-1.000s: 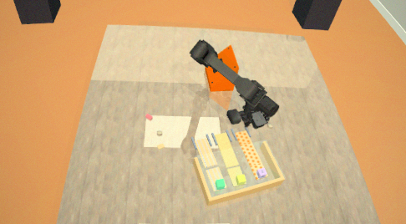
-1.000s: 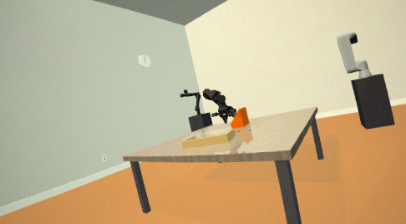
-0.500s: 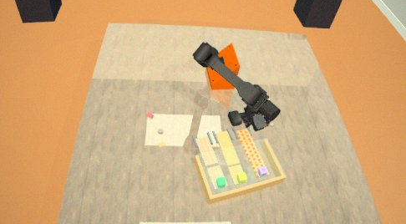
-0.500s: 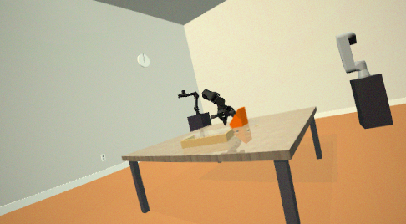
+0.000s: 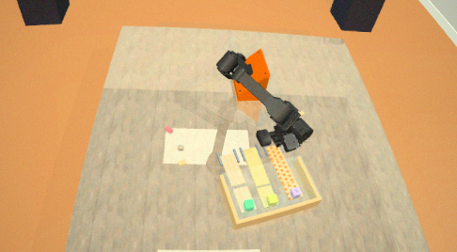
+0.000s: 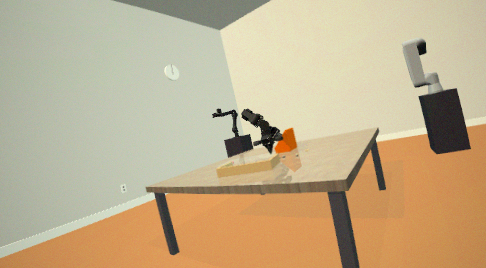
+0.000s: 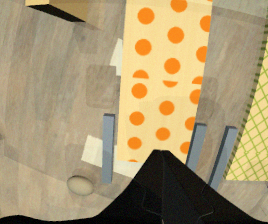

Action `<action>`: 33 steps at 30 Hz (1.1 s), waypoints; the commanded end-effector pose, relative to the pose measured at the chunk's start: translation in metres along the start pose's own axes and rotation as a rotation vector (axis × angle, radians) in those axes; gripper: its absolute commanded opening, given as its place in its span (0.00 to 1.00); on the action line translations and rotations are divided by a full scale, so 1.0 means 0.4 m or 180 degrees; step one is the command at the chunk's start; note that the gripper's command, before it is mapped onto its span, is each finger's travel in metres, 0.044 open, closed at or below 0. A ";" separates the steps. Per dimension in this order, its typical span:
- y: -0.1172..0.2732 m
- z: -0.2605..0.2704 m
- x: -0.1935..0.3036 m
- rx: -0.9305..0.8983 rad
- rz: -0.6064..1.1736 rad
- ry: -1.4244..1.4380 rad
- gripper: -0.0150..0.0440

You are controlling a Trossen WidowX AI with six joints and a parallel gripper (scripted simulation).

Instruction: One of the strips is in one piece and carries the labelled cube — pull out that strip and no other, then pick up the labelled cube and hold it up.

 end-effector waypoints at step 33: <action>-0.096 0.000 0.008 0.0034 0.0025 0.0026 0.25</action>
Point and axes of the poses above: the point midway between the two fingers, 35 mm back from their tips, its own y axis back along the fingers, its own z axis across the jaws, x = y × z, the point moved 5 cm from there along y, back along the fingers, and after that the axes turned 4 degrees about -y, right-handed, at the moved point
